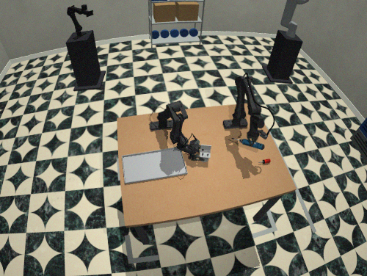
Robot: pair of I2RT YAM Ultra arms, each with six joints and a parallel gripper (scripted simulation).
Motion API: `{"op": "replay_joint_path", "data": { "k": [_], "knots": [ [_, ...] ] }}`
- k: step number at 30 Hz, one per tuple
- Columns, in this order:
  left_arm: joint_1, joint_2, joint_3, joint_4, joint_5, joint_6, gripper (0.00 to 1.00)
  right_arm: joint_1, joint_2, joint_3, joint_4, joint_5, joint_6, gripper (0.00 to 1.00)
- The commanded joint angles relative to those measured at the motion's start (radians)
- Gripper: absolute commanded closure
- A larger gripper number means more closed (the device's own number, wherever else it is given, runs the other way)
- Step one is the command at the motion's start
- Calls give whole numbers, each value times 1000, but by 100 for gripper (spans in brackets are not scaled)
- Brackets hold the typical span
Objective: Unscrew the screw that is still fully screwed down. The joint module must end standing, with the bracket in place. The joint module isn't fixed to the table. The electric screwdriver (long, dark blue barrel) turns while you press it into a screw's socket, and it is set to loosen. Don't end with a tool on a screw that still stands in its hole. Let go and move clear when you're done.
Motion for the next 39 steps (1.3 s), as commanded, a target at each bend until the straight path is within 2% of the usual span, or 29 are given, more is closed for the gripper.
{"op": "replay_joint_path", "data": {
  "k": [1,7,12,14,24,29,31,39],
  "knots": [
    [39,16,48,-37,-7,-48,58,12,22,29,-16,-2,-2,41],
    [100,52,80,-107,-2,-97,58,12,22,29,-16,-2,-2,41],
    [101,19,83,-110,0,-96,58,12,22,29,-16,-2,-2,41],
    [119,62,92,-136,-3,-116,58,12,22,29,-16,-2,-2,41],
    [217,115,141,-255,-3,-202,58,12,22,29,-16,-2,-2,41],
    [219,82,144,-258,-1,-201,58,12,22,29,-16,-2,-2,41],
    [236,126,154,-284,-3,-220,58,12,22,29,-16,-2,-2,41],
    [313,166,192,-380,-6,-291,58,12,22,29,-16,-2,-2,41]
  ]
}}
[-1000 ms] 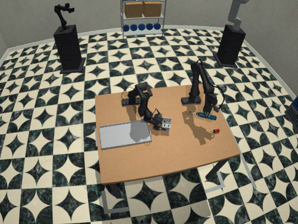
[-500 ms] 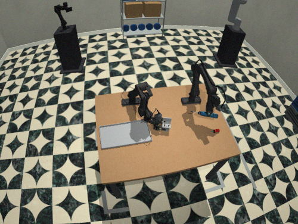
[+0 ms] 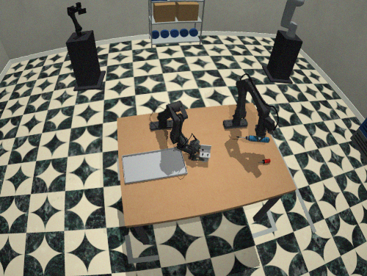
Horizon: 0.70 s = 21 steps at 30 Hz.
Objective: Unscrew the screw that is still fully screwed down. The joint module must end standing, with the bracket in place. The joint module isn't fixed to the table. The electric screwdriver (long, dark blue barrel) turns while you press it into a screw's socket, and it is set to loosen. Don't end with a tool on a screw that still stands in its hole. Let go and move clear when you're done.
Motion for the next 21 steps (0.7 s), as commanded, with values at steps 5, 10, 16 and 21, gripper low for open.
{"op": "replay_joint_path", "data": {
  "k": [5,10,16,21],
  "knots": [
    [50,-10,56,-76,-1,-58,58,12,22,29,-16,-2,-2,41],
    [77,38,71,-114,-3,-86,58,12,22,29,-16,-2,-2,41],
    [135,69,101,-187,-4,-139,58,12,22,29,-16,-2,-2,41],
    [167,56,116,-223,-4,-163,58,12,22,29,-16,-2,-2,41]
  ]
}}
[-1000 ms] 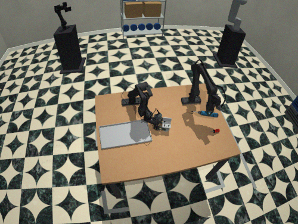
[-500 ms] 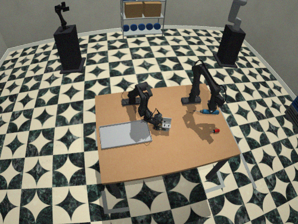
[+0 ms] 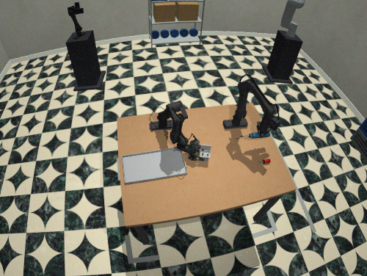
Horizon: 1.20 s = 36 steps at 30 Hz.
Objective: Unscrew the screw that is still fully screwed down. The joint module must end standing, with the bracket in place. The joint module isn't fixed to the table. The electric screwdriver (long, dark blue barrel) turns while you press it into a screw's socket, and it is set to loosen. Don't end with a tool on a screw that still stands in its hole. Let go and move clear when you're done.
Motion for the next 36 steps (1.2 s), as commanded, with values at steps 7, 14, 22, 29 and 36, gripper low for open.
{"op": "replay_joint_path", "data": {
  "k": [7,14,22,29,36],
  "knots": [
    [-1,-18,42,-55,-1,-31,58,12,22,29,-16,-2,-2,41],
    [-2,-8,49,-63,-1,-35,58,12,22,29,-16,-2,-2,41],
    [-3,2,-4,-25,-1,-35,58,12,22,29,-16,-2,-2,41],
    [-3,17,-45,34,-1,-35,58,12,22,29,-16,-2,-2,41],
    [-3,2,-34,59,-1,-35,58,12,22,29,-16,-2,-2,41]
  ]
}}
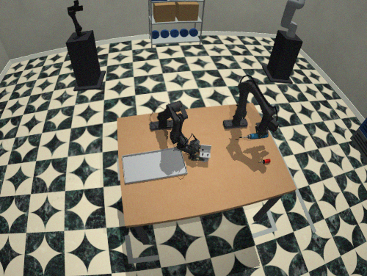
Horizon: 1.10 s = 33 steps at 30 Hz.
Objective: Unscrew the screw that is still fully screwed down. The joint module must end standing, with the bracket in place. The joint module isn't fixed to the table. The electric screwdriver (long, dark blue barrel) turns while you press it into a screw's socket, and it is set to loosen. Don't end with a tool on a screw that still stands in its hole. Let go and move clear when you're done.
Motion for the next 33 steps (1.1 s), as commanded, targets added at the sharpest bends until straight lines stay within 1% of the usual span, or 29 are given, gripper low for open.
{"op": "replay_joint_path", "data": {
  "k": [1,2,3,8,10,13,15,18,20,25,27,30,32,33],
  "knots": [
    [-8,-14,30,21,-1,-9,58,12,22,29,-16,-2,-2,41],
    [-8,1,-13,32,-1,-9,58,12,22,29,-16,-2,-2,41],
    [-8,12,-26,39,-1,-9,58,12,22,29,-16,-2,-2,41],
    [-8,12,-59,83,-1,-9,58,12,22,29,-16,-2,-2,41],
    [-8,26,-53,101,-1,-9,58,12,22,29,-16,-2,-2,41],
    [-8,36,-91,126,-1,-9,58,12,22,29,-16,-2,-2,41],
    [-8,6,-49,126,0,-9,58,12,22,29,-16,-2,-2,41],
    [-8,5,-49,127,0,-9,58,12,22,29,-16,-2,-2,41],
    [-8,44,-104,145,-1,-9,58,12,22,29,-16,-2,-2,41],
    [-8,58,-134,190,-1,-9,58,12,22,29,-16,-2,-2,41],
    [-8,53,-127,209,-1,-9,58,12,22,29,-16,-2,-2,41],
    [-8,75,-163,235,-1,-9,58,12,22,29,-16,-2,-2,41],
    [-8,47,-121,235,0,-9,58,12,22,29,-16,-2,-2,41],
    [-8,40,-121,236,0,-9,58,12,22,29,-16,-2,-2,41]
  ]
}}
